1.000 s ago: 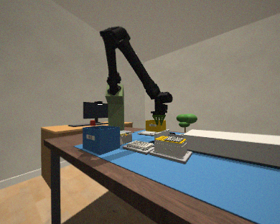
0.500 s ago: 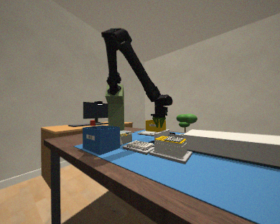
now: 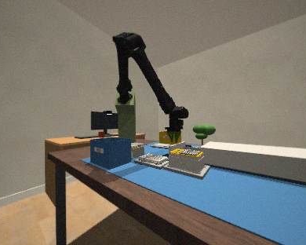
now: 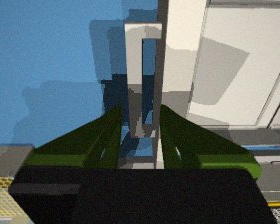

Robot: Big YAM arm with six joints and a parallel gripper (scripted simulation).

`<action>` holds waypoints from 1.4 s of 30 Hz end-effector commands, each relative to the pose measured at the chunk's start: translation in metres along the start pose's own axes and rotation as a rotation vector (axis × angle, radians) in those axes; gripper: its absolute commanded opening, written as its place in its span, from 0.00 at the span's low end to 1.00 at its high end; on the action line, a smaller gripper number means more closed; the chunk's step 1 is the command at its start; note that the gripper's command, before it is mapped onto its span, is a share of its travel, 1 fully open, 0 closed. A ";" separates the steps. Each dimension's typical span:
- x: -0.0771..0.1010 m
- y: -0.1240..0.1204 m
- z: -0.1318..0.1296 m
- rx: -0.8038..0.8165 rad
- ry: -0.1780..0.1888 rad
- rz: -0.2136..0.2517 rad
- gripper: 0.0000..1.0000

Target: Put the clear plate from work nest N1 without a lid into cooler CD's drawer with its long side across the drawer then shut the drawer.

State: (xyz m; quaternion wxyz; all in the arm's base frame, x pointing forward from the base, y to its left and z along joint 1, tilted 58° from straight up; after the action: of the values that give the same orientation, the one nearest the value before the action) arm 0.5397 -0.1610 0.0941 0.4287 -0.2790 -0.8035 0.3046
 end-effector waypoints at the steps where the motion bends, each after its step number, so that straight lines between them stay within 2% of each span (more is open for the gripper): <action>1: -0.012 -0.001 0.005 0.006 0.010 0.002 0.30; 30: -0.048 -0.001 0.006 0.007 0.010 0.002 0.30; 33: -0.049 -0.001 0.006 0.007 0.010 0.002 0.30; 34: -0.049 0.000 0.009 0.018 0.023 -0.005 0.30; 42: -0.049 0.000 0.009 0.019 0.024 -0.006 0.30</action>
State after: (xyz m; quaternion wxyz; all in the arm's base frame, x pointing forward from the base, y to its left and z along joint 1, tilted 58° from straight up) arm 0.5607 -0.1626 0.1028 0.4022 -0.2711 -0.8173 0.3112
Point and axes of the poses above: the point where the finger pads meet when closed, its own x axis back along the fingers, its own z axis across the jaws, y = z × x, the point moved 3 cm from there along x, back along the fingers, and after that the axes turned 11 degrees about x, right-handed, at the moved point
